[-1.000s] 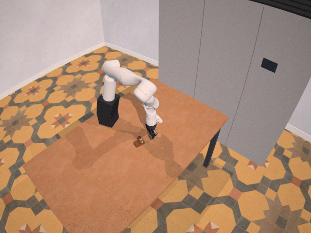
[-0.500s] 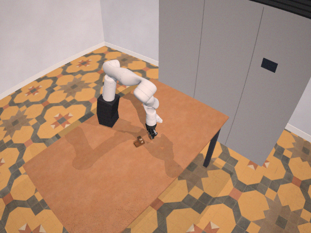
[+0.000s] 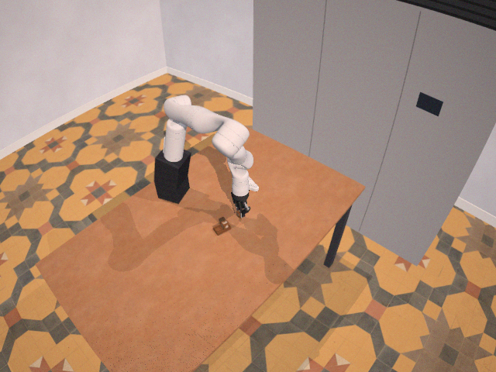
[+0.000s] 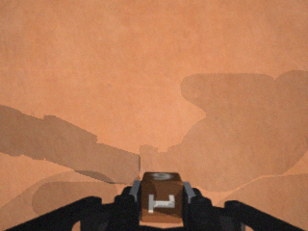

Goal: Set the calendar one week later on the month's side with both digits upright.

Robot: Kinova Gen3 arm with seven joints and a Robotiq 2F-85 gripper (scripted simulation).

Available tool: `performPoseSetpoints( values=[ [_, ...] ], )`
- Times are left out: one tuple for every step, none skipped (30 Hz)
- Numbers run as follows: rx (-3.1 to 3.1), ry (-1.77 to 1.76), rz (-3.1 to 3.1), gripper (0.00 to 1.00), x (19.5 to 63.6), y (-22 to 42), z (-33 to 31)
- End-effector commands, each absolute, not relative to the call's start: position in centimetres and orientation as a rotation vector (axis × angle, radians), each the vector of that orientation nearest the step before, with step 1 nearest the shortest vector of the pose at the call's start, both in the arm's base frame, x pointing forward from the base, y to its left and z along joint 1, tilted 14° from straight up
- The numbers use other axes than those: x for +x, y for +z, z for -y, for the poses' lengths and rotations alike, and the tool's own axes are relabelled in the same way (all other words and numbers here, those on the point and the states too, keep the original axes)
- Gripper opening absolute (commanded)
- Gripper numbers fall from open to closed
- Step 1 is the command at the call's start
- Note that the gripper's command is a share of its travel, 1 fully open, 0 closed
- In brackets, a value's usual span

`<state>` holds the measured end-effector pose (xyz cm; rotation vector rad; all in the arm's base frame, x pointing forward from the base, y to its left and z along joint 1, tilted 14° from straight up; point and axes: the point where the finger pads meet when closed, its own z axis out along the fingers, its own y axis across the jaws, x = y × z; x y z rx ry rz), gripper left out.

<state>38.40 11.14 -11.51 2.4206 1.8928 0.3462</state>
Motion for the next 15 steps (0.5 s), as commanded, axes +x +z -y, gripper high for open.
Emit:
performPoseSetpoints(
  values=[
    [2.407,0.361,-1.886,0.26,38.7,-9.6,-10.8],
    [2.407,0.361,-1.886,0.26,38.6,-8.9,-10.7],
    [2.407,0.361,-1.886,0.26,38.4,-8.2,-10.6],
    [2.407,0.361,-1.886,0.26,38.3,-7.5,-10.6],
    [2.407,0.361,-1.886,0.26,38.1,-6.9,-10.5],
    [2.407,0.361,-1.886,0.26,38.0,-6.3,-10.5],
    [2.407,0.361,-1.886,0.26,37.9,-5.8,-10.4],
    [2.407,0.361,-1.886,0.26,37.8,-5.4,-10.4],
    [2.407,0.361,-1.886,0.26,37.7,-5.0,-10.3],
    [2.407,0.361,-1.886,0.26,37.6,-4.7,-10.3],
    [2.407,0.361,-1.886,0.26,37.6,-4.5,-10.3],
    [2.407,0.361,-1.886,0.26,37.5,-4.3,-10.3],
    [2.407,0.361,-1.886,0.26,37.5,-4.2,-10.3],
    [2.407,0.361,-1.886,0.26,37.5,-4.2,-10.2],
    [2.407,0.361,-1.886,0.26,37.5,-4.2,-10.2]
  ],
)
